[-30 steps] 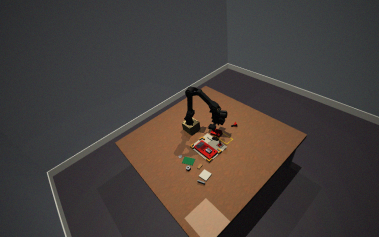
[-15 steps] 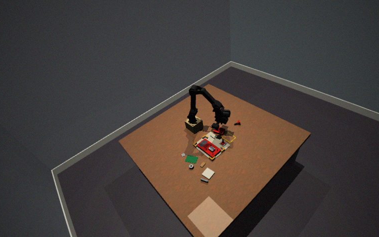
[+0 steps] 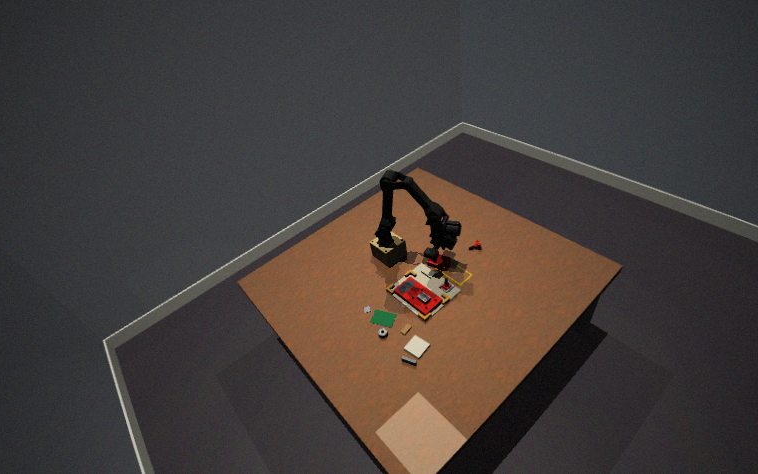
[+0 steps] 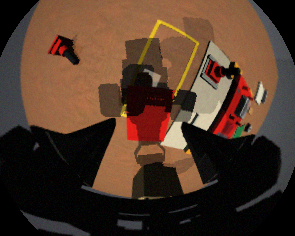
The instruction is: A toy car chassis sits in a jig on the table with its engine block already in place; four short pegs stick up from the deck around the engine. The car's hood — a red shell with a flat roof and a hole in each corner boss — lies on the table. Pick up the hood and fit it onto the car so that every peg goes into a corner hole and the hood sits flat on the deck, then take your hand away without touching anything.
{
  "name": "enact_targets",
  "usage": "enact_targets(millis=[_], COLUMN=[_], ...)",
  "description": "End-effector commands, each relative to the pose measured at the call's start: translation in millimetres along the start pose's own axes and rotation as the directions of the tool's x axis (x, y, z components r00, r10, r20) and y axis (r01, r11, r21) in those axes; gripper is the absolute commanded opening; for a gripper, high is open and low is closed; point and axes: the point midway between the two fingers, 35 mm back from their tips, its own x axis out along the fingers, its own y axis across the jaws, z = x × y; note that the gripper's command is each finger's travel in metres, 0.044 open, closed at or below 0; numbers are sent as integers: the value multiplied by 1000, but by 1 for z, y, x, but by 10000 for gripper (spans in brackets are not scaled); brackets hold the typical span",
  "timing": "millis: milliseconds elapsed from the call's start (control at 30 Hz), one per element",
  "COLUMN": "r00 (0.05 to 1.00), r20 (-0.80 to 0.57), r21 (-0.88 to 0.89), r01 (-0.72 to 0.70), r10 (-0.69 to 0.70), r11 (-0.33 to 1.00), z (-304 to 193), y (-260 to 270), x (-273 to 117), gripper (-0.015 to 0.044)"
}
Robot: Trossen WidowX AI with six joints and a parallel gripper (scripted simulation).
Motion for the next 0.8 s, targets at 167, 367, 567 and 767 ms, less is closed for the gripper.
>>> enact_targets(millis=[167, 367, 567, 767], r00=[1000, 1000, 1000, 1000], r20=[-10, -10, -10, -10], r21=[6, 6, 6, 6], r01=[-2, -2, -2, -2], r10=[2, 2, 2, 2], r11=[1000, 1000, 1000, 1000], z=[-3, -3, -4, -4], y=[0, 0, 0, 0], x=[9, 13, 17, 21], gripper=[440, 440, 440, 440])
